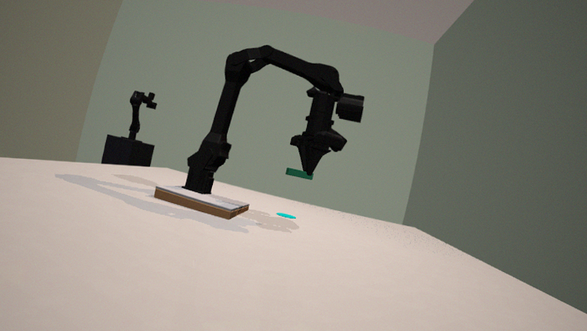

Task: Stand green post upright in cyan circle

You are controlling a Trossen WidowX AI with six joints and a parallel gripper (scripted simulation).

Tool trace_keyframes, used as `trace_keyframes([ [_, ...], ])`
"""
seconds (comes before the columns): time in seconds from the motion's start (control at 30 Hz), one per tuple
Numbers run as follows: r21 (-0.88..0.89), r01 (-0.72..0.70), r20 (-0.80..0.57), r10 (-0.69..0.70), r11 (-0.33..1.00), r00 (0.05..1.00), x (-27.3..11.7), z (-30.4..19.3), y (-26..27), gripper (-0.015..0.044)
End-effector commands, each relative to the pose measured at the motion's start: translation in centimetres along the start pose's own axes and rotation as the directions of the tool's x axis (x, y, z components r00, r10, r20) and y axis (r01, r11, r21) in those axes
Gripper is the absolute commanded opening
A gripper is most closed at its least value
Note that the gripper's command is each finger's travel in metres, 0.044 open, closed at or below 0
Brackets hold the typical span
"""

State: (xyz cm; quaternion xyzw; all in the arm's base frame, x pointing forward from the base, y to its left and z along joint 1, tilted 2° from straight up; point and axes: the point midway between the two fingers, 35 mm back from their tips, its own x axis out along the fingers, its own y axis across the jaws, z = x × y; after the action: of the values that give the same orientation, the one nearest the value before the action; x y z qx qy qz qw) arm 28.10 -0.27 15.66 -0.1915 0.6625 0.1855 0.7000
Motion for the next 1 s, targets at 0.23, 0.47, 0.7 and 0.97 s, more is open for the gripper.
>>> trace_keyframes([
  [0.23, -0.162, -0.006, 0.010, 0.007, 0.987, 1.000, -0.5, 1.5, 3.1, 0.0023],
  [0.47, -0.263, -0.011, 0.011, 0.014, 0.965, 1.000, -0.7, 2.2, 5.2, 0.0023],
  [0.7, -0.362, -0.015, 0.012, 0.021, 0.932, 1.000, -0.9, 2.7, 7.4, 0.0023],
  [0.97, -0.470, -0.020, 0.011, 0.028, 0.883, 1.000, -1.2, 3.1, 9.9, 0.0023],
])
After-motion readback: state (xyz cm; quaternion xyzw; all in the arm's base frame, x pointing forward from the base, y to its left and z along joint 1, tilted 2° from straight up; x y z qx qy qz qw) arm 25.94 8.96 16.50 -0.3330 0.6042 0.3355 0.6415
